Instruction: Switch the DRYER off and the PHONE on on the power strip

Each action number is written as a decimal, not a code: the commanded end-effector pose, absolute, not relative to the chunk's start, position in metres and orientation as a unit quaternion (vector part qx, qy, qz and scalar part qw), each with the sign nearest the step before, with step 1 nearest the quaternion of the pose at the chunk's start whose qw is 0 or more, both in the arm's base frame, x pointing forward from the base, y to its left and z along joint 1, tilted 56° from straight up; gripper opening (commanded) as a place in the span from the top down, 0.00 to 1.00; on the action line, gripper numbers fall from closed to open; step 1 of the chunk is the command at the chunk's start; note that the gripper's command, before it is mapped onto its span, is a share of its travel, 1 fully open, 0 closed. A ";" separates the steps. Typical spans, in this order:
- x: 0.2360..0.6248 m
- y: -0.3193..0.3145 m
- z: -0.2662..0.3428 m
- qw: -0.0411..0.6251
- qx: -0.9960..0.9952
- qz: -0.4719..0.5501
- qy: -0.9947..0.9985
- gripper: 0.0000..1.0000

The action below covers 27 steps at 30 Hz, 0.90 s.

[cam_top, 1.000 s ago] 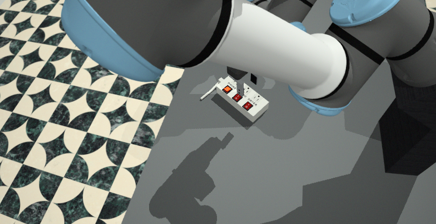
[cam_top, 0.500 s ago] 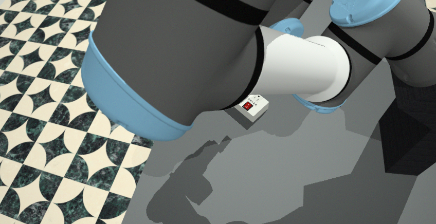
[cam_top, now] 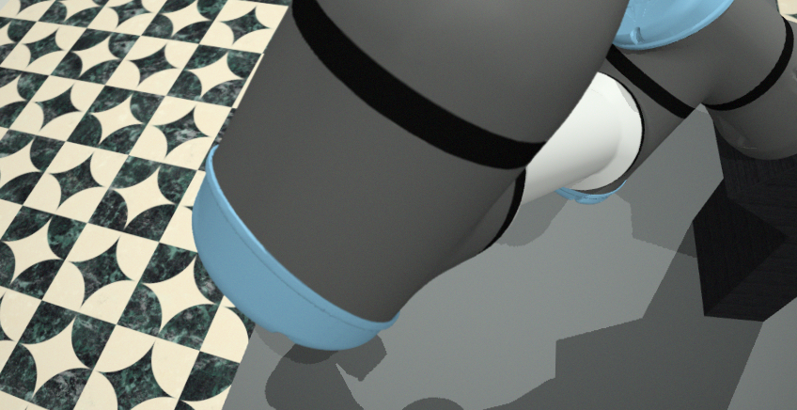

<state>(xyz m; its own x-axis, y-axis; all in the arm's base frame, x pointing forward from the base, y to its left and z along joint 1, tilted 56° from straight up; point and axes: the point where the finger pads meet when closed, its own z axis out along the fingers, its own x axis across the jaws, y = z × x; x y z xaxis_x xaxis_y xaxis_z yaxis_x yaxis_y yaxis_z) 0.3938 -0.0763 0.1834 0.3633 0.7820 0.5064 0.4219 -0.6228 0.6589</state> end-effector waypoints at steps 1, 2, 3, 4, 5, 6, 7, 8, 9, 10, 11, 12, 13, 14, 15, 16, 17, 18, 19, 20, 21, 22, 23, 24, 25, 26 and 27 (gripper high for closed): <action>0.392 -0.076 0.185 0.214 0.797 0.420 0.378 0.00; 0.391 -0.076 0.185 0.214 0.797 0.420 0.378 0.00; 0.391 -0.076 0.185 0.214 0.797 0.420 0.378 0.00; 0.391 -0.076 0.185 0.214 0.797 0.420 0.378 0.00; 0.391 -0.076 0.186 0.214 0.797 0.420 0.378 0.00; 0.390 -0.076 0.186 0.214 0.797 0.420 0.378 0.00; 0.390 -0.076 0.186 0.214 0.797 0.420 0.378 0.00; 0.390 -0.076 0.186 0.214 0.797 0.420 0.378 0.00; 0.390 -0.076 0.186 0.214 0.797 0.420 0.378 0.00; 0.390 -0.076 0.186 0.214 0.797 0.420 0.378 0.00; 0.390 -0.076 0.186 0.214 0.797 0.420 0.378 0.00; 0.390 -0.076 0.186 0.214 0.797 0.420 0.378 0.00; 0.390 -0.076 0.186 0.214 0.797 0.420 0.378 0.00; 0.390 -0.076 0.186 0.214 0.797 0.420 0.378 0.00; 0.389 -0.076 0.186 0.214 0.797 0.420 0.378 0.00; 0.389 -0.076 0.186 0.214 0.797 0.420 0.378 0.00; 0.389 -0.076 0.186 0.214 0.797 0.420 0.378 0.00; 0.389 -0.076 0.186 0.214 0.797 0.420 0.378 0.00; 0.389 -0.076 0.186 0.214 0.797 0.420 0.378 0.00; 0.389 -0.076 0.187 0.214 0.797 0.420 0.378 0.00; 0.389 -0.076 0.187 0.214 0.797 0.420 0.378 0.00; 0.389 -0.076 0.187 0.214 0.797 0.420 0.378 0.00; 0.389 -0.076 0.187 0.214 0.797 0.420 0.378 0.00; 0.389 -0.076 0.187 0.214 0.797 0.420 0.378 0.00; 0.389 -0.076 0.187 0.214 0.797 0.420 0.378 0.00; 0.389 -0.076 0.187 0.214 0.797 0.420 0.378 0.00; 0.389 -0.076 0.187 0.214 0.797 0.420 0.378 0.00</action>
